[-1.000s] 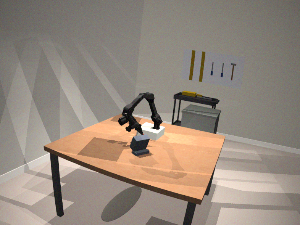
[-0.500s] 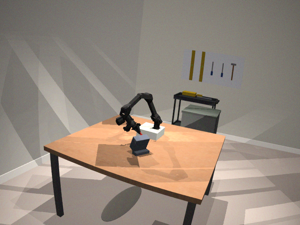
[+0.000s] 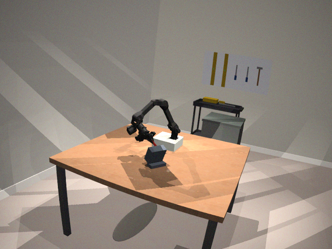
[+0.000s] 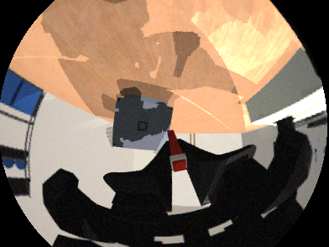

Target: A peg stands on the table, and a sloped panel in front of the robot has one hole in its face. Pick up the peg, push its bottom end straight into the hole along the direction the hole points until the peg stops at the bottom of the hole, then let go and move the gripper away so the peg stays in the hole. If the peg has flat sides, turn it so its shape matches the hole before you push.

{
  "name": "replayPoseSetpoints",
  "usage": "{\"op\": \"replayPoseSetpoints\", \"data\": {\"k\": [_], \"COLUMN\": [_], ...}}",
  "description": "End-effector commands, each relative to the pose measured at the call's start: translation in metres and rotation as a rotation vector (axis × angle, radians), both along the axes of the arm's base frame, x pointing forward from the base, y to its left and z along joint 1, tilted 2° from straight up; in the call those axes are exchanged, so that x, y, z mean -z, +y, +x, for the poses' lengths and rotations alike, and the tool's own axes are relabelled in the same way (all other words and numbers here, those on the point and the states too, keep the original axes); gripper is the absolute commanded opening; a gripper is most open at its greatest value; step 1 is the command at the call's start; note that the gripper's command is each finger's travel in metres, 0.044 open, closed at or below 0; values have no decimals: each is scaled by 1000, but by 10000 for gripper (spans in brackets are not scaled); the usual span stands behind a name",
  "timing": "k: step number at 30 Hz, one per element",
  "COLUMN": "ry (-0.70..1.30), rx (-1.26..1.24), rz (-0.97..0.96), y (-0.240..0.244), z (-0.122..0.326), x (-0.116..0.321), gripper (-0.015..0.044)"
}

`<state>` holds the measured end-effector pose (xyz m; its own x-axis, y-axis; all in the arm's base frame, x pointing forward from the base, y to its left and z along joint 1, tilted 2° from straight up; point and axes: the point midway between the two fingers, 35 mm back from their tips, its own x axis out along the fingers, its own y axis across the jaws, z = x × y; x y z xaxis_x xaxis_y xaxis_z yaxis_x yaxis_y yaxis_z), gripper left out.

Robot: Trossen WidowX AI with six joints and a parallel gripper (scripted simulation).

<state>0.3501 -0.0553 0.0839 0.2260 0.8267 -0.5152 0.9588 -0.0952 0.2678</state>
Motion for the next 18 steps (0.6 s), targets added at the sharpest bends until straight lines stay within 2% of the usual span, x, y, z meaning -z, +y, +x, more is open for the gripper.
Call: {"op": "replayPoseSetpoints", "data": {"k": [1,18], "ry": [19,91], "rx": [41,206], "rz": [30,151], "y": [-6,-34], "z": [2,4], "x": [0,-3], "gripper": [0,0]}}
